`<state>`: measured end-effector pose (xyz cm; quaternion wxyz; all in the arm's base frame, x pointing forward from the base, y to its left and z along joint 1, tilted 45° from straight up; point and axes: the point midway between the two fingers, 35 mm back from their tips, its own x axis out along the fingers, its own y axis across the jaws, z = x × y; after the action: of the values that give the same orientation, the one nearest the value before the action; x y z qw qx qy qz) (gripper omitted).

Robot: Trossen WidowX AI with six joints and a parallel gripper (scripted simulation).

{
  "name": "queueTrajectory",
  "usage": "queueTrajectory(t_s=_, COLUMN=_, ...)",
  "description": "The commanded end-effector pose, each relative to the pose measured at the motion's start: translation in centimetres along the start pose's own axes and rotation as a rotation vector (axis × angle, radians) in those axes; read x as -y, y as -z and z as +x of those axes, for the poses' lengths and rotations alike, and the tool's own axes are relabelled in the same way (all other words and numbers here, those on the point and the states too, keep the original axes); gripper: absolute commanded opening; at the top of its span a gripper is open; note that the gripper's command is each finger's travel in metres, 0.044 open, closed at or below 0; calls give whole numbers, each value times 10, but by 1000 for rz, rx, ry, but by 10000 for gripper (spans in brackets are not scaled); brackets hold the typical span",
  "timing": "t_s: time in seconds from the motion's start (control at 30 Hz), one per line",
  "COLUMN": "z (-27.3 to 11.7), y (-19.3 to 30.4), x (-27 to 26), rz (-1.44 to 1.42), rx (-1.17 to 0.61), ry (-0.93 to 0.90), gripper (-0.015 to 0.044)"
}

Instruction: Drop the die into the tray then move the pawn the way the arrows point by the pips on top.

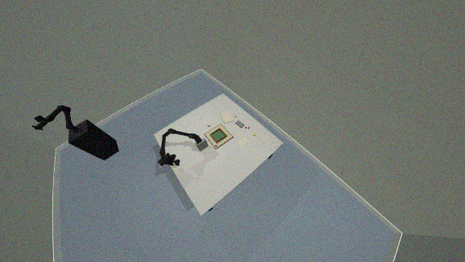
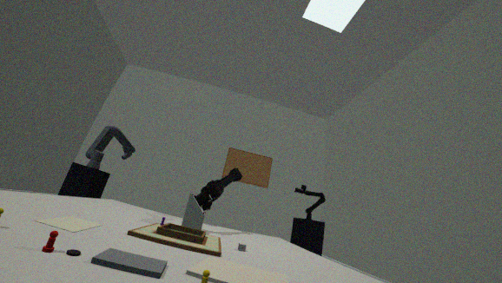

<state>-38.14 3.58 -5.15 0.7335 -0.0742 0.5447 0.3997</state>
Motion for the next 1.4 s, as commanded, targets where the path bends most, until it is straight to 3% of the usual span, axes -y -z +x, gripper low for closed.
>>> queueTrajectory(t_s=0.0, z=-1, y=1, x=2, rz=-7, rx=-2, ry=-4, gripper=374)
queueTrajectory(t_s=0.13, z=-26, y=26, x=42, rz=-197, rx=-72, ry=-51, gripper=275)
queueTrajectory(t_s=0.43, z=-111, y=67, x=155, rz=-679, rx=-289, ry=-166, gripper=275)
queueTrajectory(t_s=0.67, z=-165, y=62, x=268, rz=-1138, rx=-439, ry=-220, gripper=275)
queueTrajectory(t_s=1.0, z=-218, y=-12, x=418, rz=-1777, rx=-658, ry=-290, gripper=275)
queueTrajectory(t_s=1.37, z=-223, y=-146, x=533, rz=-2491, rx=-796, ry=-378, gripper=275)
